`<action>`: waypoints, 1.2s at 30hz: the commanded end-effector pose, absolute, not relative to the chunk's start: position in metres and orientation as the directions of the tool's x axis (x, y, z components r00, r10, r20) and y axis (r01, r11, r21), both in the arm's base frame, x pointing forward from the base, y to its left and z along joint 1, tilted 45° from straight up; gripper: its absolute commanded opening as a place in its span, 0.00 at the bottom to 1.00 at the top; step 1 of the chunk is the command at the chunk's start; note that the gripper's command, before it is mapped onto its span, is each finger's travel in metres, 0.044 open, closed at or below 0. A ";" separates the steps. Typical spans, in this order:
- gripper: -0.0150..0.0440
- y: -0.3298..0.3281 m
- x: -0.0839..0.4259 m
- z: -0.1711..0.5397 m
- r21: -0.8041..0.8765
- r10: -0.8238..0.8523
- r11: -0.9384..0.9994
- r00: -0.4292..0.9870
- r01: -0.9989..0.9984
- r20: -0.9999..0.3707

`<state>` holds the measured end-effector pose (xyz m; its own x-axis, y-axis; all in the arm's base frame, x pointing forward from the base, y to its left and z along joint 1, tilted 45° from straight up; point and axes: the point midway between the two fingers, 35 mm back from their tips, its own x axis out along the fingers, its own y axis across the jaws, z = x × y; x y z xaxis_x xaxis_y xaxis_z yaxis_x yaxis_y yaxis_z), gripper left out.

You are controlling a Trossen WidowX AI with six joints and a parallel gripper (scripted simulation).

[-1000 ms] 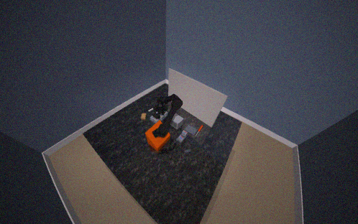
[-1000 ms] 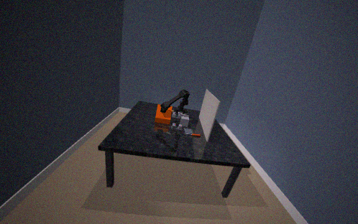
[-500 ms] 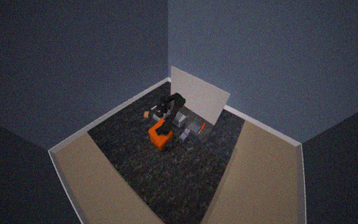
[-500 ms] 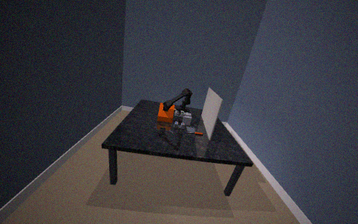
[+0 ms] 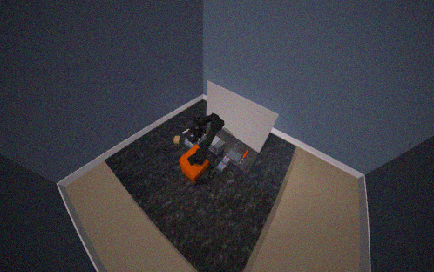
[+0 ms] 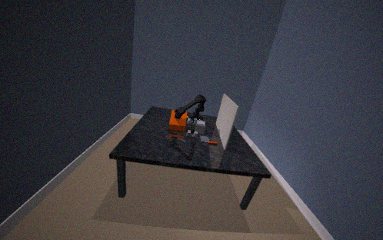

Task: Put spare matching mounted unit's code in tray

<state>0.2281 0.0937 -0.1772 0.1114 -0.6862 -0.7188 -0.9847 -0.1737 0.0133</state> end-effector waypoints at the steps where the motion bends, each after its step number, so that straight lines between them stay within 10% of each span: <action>1: 0.25 0.094 0.228 -0.177 0.013 -0.686 -0.173 0.111 -0.985 -0.719; 36: 0.25 0.201 0.216 -0.069 0.016 -0.684 -0.179 0.113 -0.984 -0.721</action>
